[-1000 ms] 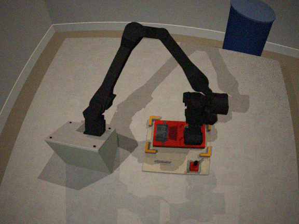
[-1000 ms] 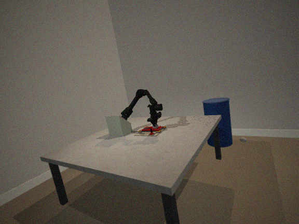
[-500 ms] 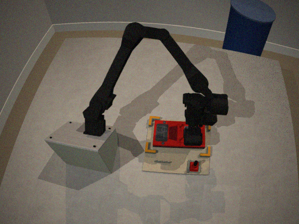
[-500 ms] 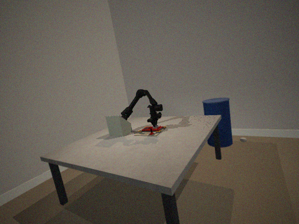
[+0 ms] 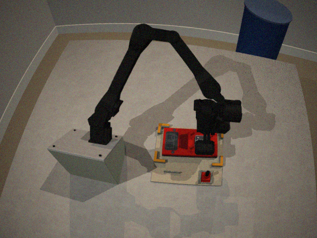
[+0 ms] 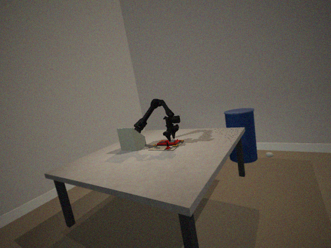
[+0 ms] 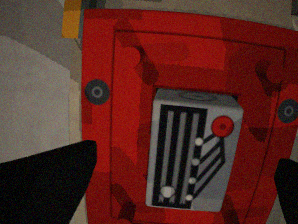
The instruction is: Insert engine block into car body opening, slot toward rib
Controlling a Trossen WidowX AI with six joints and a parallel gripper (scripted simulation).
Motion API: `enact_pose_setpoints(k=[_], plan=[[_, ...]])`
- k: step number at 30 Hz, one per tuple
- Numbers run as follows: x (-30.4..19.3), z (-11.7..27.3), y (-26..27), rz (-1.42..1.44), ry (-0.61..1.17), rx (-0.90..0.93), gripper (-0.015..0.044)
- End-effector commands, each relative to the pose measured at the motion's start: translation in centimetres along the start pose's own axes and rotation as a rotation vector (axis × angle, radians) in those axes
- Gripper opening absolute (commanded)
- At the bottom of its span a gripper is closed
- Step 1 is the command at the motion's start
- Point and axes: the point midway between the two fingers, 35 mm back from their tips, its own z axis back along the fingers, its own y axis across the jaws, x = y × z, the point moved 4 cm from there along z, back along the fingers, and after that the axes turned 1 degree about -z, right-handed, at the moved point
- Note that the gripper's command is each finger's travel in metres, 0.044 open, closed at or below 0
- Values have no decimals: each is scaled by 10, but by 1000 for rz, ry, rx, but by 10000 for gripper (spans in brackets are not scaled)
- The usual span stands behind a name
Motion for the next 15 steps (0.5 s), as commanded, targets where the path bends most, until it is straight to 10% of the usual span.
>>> enact_pose_setpoints(k=[1,15], plan=[[0,0,0,1,0,-1,440],[0,15,-1,-3,0,2,387]])
